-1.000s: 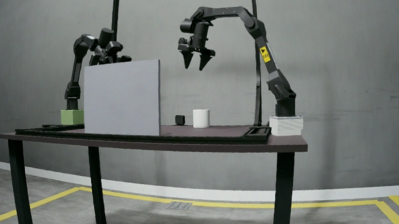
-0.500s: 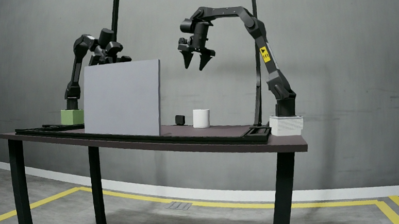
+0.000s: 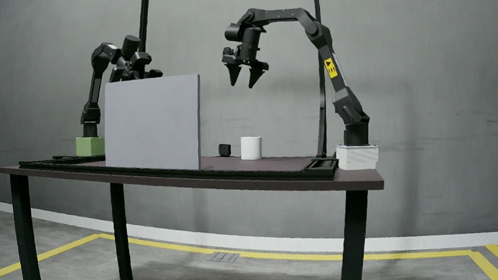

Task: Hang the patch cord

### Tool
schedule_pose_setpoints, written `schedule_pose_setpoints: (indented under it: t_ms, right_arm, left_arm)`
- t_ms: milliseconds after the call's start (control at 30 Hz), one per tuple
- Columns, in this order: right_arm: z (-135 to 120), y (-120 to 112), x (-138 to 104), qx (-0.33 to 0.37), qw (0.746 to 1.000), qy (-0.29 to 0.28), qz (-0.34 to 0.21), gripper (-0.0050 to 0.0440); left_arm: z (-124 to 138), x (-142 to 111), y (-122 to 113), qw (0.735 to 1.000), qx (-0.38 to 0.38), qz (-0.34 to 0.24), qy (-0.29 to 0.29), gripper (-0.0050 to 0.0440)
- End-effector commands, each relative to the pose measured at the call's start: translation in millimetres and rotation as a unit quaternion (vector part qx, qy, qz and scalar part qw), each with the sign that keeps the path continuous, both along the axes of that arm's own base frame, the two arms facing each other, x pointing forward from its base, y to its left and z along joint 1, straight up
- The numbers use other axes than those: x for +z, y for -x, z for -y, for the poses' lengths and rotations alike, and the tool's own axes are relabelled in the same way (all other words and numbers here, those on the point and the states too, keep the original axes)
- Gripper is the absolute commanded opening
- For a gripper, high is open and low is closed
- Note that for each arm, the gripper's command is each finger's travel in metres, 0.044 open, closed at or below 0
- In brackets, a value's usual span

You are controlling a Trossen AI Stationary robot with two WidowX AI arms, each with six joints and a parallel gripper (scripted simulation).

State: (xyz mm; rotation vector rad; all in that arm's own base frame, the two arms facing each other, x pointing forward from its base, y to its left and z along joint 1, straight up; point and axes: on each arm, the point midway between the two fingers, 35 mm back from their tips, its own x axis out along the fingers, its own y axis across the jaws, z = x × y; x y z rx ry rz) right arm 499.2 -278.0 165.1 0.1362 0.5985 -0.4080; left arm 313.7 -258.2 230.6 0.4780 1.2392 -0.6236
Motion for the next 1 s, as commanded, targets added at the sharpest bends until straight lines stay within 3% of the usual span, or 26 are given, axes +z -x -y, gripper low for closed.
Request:
schedule_pose_setpoints:
  t_ms: [0, 967]
  right_arm:
    - [3, 6, 17, -0.007, 1.000, 0.002, 0.016, 0.0025]
    - [17, 27, 9, -0.018, 1.000, -0.006, 0.018, 0.0025]
  left_arm:
    - [-1, 7, 3, 1.000, 0.000, 0.006, 0.006, 0.0440]
    - [-1, 7, 3, 1.000, 0.000, 0.006, 0.006, 0.0440]
